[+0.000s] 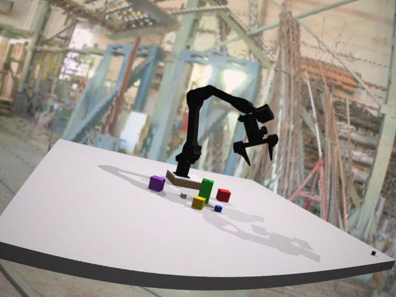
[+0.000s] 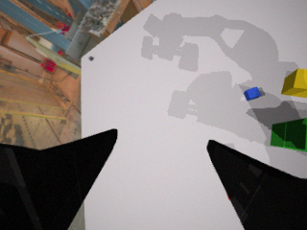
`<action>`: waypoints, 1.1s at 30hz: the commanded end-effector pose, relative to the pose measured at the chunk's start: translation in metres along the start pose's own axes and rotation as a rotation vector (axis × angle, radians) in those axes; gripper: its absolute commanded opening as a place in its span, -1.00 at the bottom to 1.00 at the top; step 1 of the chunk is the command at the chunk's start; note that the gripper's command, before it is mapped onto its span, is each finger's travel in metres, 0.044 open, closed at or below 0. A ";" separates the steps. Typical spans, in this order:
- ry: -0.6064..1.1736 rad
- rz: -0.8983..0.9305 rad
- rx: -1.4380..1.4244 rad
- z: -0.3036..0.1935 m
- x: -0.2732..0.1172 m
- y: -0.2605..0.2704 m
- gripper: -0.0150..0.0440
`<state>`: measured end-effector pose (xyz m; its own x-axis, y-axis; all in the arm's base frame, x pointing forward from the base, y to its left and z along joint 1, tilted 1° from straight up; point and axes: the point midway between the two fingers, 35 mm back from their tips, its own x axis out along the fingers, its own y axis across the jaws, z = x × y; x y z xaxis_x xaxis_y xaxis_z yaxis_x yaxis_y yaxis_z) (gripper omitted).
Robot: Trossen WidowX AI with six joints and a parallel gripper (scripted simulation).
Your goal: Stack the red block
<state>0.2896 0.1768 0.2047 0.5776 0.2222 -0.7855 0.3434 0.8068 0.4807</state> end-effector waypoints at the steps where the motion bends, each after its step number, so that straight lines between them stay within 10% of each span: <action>1: 0.201 -0.203 -0.167 -0.034 0.013 -0.049 1.00; 7: 0.481 -0.403 -0.329 -0.070 0.003 -0.104 1.00; 33: 0.491 -0.409 -0.333 -0.093 0.047 -0.139 1.00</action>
<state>0.2016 0.1261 0.0779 0.0345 0.0230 -0.9991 0.1752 0.9841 0.0288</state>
